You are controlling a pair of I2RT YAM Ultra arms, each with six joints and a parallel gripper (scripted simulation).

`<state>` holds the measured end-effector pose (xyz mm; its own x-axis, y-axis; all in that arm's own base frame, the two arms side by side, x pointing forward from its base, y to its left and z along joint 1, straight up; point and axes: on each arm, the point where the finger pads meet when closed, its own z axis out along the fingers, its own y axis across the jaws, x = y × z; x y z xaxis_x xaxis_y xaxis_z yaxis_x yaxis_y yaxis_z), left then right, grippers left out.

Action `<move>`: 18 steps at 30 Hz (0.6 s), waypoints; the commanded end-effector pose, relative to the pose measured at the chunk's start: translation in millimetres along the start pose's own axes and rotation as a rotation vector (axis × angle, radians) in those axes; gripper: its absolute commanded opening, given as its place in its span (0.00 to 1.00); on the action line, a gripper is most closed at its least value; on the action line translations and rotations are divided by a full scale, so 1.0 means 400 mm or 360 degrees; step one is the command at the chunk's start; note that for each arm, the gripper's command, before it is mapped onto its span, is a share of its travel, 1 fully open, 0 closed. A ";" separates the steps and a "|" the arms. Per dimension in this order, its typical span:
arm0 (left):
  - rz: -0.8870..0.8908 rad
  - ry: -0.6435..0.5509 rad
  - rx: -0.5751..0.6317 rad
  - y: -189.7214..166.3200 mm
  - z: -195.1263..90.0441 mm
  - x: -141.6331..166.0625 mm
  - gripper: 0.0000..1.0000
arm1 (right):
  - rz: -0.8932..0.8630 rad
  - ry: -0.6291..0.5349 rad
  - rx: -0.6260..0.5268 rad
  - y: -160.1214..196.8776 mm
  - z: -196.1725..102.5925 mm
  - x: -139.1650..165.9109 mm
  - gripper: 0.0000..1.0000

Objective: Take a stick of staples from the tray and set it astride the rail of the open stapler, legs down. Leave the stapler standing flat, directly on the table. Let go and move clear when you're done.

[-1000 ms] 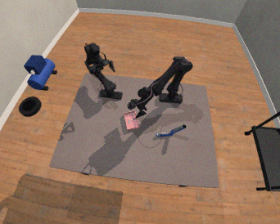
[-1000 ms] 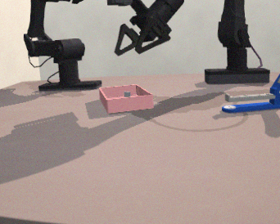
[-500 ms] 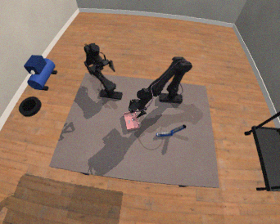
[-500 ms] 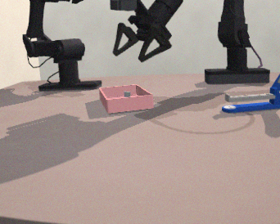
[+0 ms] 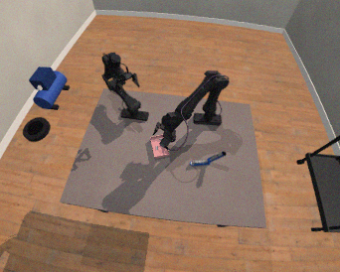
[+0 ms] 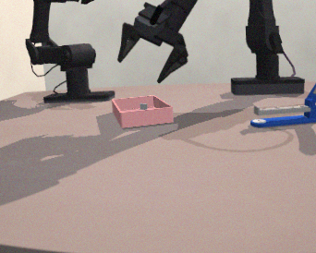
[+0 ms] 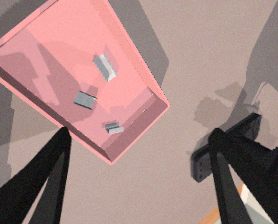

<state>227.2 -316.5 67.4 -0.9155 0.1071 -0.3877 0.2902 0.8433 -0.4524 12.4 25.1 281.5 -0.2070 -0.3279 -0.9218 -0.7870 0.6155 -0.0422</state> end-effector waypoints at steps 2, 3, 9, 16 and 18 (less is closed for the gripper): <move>-0.0440 0.0134 -0.0035 -0.004 0.009 -0.002 1.00 | 0.0004 -0.0015 0.0012 -0.001 -0.010 -0.004 1.00; -0.0504 0.0151 -0.0042 -0.004 0.011 -0.003 1.00 | 0.0004 -0.0015 0.0012 -0.001 -0.010 -0.004 1.00; -0.0899 0.0257 -0.0105 -0.004 0.024 -0.001 1.00 | 0.0004 -0.0015 0.0012 -0.001 -0.010 -0.004 1.00; -0.1259 0.0346 -0.0182 -0.002 0.032 0.005 1.00 | 0.0004 -0.0015 0.0012 -0.001 -0.010 -0.004 1.00; -0.1425 0.0383 -0.0223 -0.002 0.037 0.005 1.00 | 0.0004 -0.0015 0.0012 -0.001 -0.010 -0.004 1.00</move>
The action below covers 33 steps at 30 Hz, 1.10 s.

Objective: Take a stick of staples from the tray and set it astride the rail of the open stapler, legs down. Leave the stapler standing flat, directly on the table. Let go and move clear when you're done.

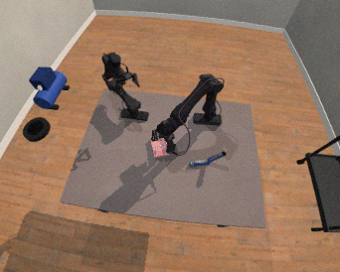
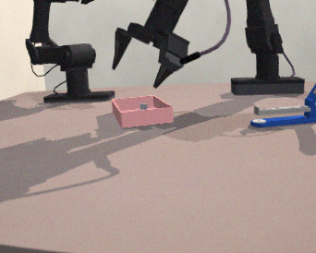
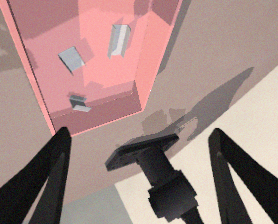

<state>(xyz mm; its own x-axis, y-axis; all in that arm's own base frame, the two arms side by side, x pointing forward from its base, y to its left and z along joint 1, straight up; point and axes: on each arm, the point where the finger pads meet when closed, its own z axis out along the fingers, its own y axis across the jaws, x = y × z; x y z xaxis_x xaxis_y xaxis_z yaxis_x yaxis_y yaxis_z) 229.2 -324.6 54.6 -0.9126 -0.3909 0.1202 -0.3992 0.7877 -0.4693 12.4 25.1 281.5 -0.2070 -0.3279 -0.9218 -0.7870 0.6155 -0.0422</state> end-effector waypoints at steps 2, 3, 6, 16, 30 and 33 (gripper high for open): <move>-0.0445 0.0088 -0.0099 -0.002 0.002 0.000 1.00 | 0.0004 -0.0015 0.0012 -0.001 -0.010 -0.004 1.00; -0.0508 0.0098 -0.0113 -0.002 0.003 -0.001 1.00 | 0.0004 -0.0015 0.0012 -0.001 -0.010 -0.004 1.00; -0.0703 0.0127 -0.0161 -0.003 0.007 -0.001 1.00 | 0.0004 -0.0015 0.0012 -0.001 -0.010 -0.004 1.00; -0.1208 0.0217 -0.0354 0.021 0.028 0.004 1.00 | 0.0004 -0.0015 0.0012 -0.001 -0.010 -0.004 1.00; -0.1267 0.0205 -0.0350 0.008 0.038 -0.011 1.00 | 0.0004 -0.0015 0.0012 -0.001 -0.010 -0.004 1.00; -0.1267 0.0205 -0.0350 0.008 0.038 -0.011 1.00 | 0.0004 -0.0015 0.0012 -0.001 -0.010 -0.004 1.00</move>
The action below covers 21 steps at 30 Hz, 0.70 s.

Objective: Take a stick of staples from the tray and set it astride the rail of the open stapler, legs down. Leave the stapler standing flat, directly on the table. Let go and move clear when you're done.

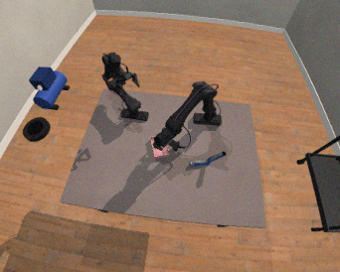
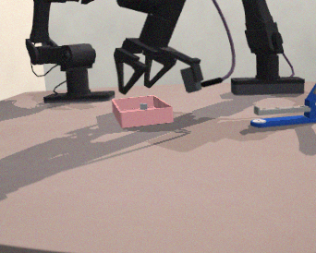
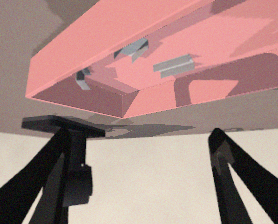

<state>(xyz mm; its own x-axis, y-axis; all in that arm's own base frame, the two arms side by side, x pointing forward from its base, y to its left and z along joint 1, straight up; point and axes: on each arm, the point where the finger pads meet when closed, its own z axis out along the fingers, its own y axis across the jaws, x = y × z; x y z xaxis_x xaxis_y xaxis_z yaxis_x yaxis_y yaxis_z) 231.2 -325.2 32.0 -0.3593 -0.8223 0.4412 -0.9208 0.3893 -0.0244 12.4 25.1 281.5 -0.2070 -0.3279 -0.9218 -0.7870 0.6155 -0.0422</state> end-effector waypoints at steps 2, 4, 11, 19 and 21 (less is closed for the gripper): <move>-0.0017 0.0013 0.0004 -0.008 -0.015 0.011 1.00 | 0.0004 -0.0015 0.0012 -0.001 -0.010 -0.004 1.00; -0.0017 0.0013 0.0004 -0.008 -0.015 0.011 1.00 | 0.0004 -0.0015 0.0012 -0.001 -0.010 -0.004 1.00; 0.0286 -0.0014 -0.0224 0.034 -0.006 0.016 1.00 | 0.0004 -0.0015 0.0012 -0.001 -0.010 -0.004 1.00; 0.0545 0.0006 -0.0335 0.000 0.001 0.041 1.00 | 0.0004 -0.0015 0.0012 -0.001 -0.010 -0.004 1.00; 0.0597 0.0011 -0.0356 -0.010 0.004 0.046 1.00 | 0.0004 -0.0015 0.0012 -0.001 -0.010 -0.004 1.00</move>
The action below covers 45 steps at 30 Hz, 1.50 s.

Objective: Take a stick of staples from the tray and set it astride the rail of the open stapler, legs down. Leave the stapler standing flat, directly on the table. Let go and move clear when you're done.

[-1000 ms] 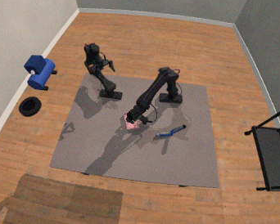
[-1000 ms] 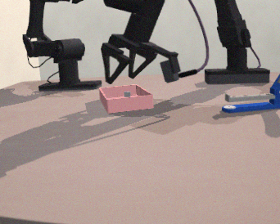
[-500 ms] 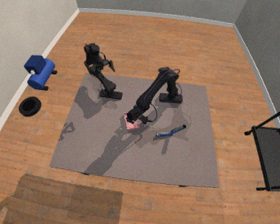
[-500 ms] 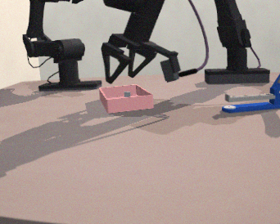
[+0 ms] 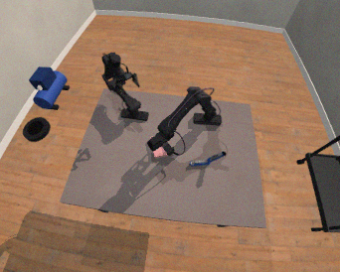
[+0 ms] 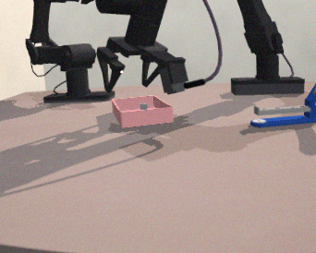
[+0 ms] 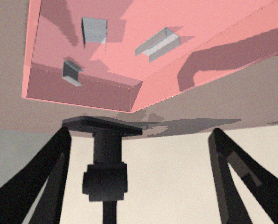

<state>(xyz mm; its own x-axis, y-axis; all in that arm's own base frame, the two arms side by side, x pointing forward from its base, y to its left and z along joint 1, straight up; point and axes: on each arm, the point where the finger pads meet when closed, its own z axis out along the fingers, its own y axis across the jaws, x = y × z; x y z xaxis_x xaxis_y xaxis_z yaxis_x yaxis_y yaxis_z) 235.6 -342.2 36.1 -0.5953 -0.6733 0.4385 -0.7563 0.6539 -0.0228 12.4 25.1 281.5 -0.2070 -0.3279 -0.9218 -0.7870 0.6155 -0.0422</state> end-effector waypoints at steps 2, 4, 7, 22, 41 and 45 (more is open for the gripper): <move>0.0192 0.0011 -0.0148 0.003 0.001 0.014 1.00 | 0.0004 -0.0015 0.0012 -0.001 -0.010 -0.004 1.00; 0.0228 0.0016 -0.0158 -0.010 0.003 0.014 1.00 | 0.0004 -0.0015 0.0012 -0.001 -0.010 -0.004 1.00; 0.0244 0.0016 -0.0155 -0.021 0.004 0.013 1.00 | 0.0004 -0.0015 0.0012 -0.001 -0.010 -0.004 1.00; 0.0239 0.0013 -0.0128 -0.035 0.006 0.013 1.00 | 0.0004 -0.0015 0.0012 -0.001 -0.010 -0.004 1.00; 0.0282 0.0022 -0.0083 0.040 0.029 0.081 1.00 | 0.0004 -0.0015 0.0012 -0.001 -0.010 -0.004 1.00; 0.0283 0.0015 -0.0096 0.063 0.035 0.087 1.00 | 0.0004 -0.0015 0.0012 -0.001 -0.010 -0.004 1.00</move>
<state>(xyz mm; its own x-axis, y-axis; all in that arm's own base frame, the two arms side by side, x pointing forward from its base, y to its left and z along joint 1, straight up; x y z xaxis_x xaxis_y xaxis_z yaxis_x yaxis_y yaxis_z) 191.3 -350.0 28.9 -0.7136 -0.5416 0.4443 -0.6057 0.7957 -0.0030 12.4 25.1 281.5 -0.2070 -0.3279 -0.9218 -0.7870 0.6155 -0.0422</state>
